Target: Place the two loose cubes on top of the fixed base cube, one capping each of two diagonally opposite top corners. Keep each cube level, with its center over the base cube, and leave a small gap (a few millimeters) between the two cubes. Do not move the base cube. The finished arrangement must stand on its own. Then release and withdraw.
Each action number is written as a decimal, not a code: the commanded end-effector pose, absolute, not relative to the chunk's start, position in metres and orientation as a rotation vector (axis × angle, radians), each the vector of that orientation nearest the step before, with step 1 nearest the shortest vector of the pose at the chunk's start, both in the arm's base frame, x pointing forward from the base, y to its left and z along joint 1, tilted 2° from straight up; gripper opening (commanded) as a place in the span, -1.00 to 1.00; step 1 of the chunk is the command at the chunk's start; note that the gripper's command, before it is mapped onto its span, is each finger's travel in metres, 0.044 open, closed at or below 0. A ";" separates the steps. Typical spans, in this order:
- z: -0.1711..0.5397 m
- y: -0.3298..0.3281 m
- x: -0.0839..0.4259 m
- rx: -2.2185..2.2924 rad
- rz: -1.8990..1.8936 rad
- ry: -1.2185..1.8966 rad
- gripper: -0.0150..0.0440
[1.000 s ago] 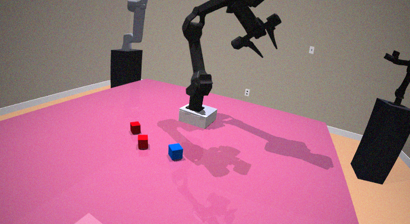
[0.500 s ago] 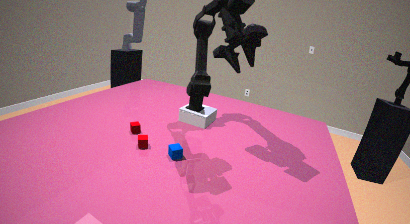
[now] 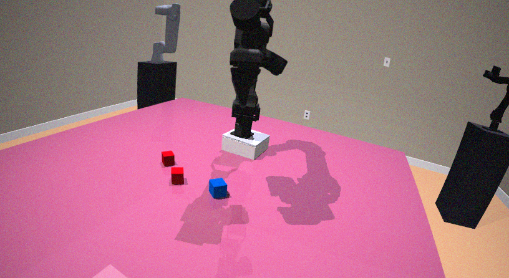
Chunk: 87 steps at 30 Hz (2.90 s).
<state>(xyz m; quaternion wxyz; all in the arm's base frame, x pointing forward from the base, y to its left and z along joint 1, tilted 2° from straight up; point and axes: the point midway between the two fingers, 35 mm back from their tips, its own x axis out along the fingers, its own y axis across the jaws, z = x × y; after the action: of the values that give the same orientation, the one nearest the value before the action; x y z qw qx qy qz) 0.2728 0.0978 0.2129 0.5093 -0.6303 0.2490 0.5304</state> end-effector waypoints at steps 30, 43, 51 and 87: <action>0.103 -0.137 0.246 -0.732 0.764 1.418 0.41; 0.038 -0.135 0.246 -0.732 0.764 1.419 0.41; 0.024 -0.134 0.246 -0.732 0.765 1.419 0.41; 0.006 -0.134 0.255 -0.762 0.763 1.375 -0.14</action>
<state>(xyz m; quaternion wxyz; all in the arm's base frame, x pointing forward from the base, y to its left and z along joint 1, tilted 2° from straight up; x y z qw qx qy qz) 0.2499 -0.1334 -0.0018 0.6364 -0.3270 0.6127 0.3356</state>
